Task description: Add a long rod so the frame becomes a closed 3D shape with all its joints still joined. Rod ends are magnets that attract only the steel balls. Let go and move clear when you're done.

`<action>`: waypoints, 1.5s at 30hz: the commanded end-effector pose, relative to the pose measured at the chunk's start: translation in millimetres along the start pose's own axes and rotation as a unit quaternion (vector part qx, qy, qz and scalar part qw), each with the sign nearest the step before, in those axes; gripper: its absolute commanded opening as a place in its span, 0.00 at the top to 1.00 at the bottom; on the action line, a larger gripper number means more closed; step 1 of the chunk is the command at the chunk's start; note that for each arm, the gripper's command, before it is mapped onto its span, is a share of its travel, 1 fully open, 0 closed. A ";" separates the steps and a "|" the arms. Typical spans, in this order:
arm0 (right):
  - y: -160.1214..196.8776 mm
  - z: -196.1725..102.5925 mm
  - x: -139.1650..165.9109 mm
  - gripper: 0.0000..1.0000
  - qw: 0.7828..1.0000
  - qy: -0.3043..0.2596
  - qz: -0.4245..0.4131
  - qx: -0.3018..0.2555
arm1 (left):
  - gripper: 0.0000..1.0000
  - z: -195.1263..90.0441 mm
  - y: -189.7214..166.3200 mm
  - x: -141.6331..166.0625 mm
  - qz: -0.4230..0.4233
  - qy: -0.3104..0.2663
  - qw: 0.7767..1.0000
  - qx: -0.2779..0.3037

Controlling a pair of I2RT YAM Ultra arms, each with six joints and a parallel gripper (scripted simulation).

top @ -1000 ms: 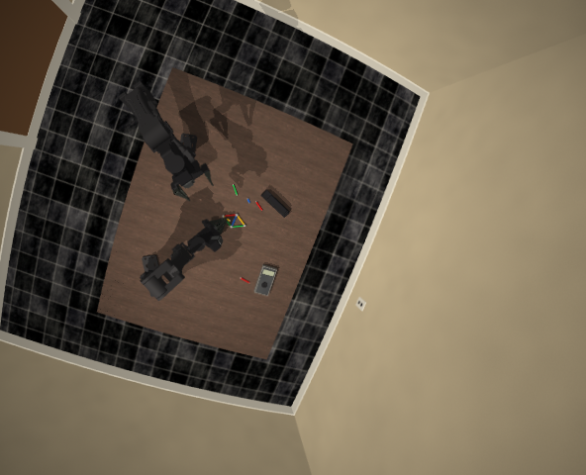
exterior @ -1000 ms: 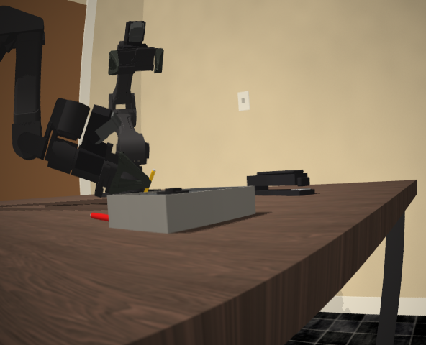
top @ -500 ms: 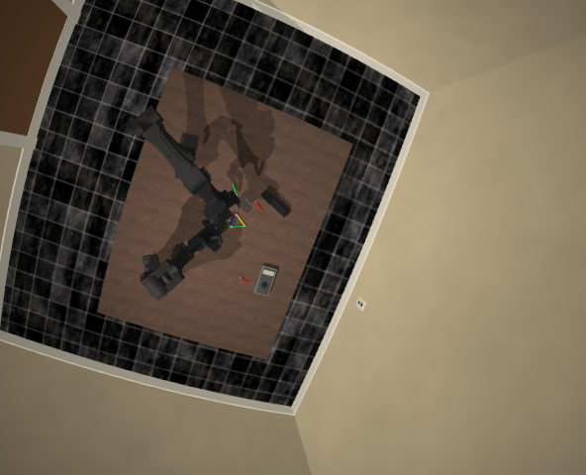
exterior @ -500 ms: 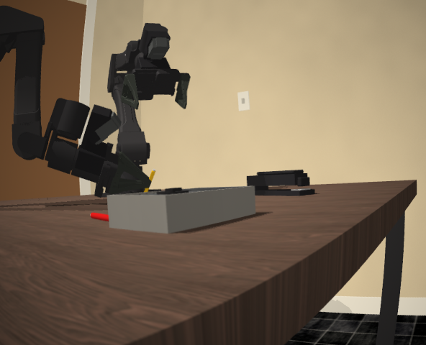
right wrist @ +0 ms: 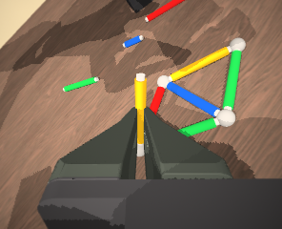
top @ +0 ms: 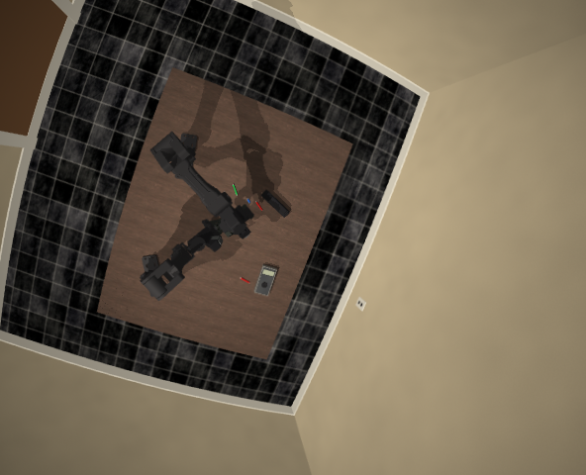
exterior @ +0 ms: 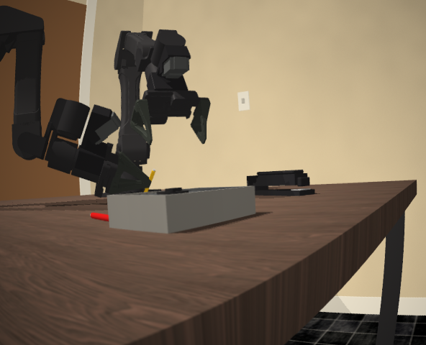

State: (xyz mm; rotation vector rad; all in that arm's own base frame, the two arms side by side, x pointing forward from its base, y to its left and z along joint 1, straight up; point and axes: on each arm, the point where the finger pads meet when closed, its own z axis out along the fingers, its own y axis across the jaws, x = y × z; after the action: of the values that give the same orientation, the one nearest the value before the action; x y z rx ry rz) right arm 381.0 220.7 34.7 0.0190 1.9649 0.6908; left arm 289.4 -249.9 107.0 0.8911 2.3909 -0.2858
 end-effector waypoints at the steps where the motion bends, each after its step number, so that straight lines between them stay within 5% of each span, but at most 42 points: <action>1: 1.6 -0.9 -1.1 1.00 1.000 -0.004 0.000 -0.002 | 0.00 6.0 4.9 -25.5 -0.006 -0.024 1.000 -0.007; 13: 1.6 -0.9 -1.1 1.00 1.000 -0.004 0.000 -0.002 | 0.00 7.2 3.9 -24.5 -0.004 -0.018 1.000 -0.004; 19: 1.6 -0.9 -1.1 1.00 1.000 -0.004 0.000 -0.002 | 0.66 14.3 1.2 6.5 -0.040 0.082 0.996 0.005; 27: 1.6 -0.9 -1.1 1.00 1.000 -0.004 0.000 -0.002 | 0.66 35.1 1.4 19.8 -0.118 0.258 0.959 0.000; 45: 1.6 -0.9 -1.1 1.00 1.000 -0.004 0.000 -0.002 | 0.66 63.4 4.7 17.0 -0.213 0.423 0.881 -0.028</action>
State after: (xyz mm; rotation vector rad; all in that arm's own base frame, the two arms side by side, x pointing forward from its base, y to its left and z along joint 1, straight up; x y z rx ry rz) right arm 381.0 220.7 34.7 0.0190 1.9649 0.6909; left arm 318.2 -269.5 34.5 0.5447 3.2870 -0.0160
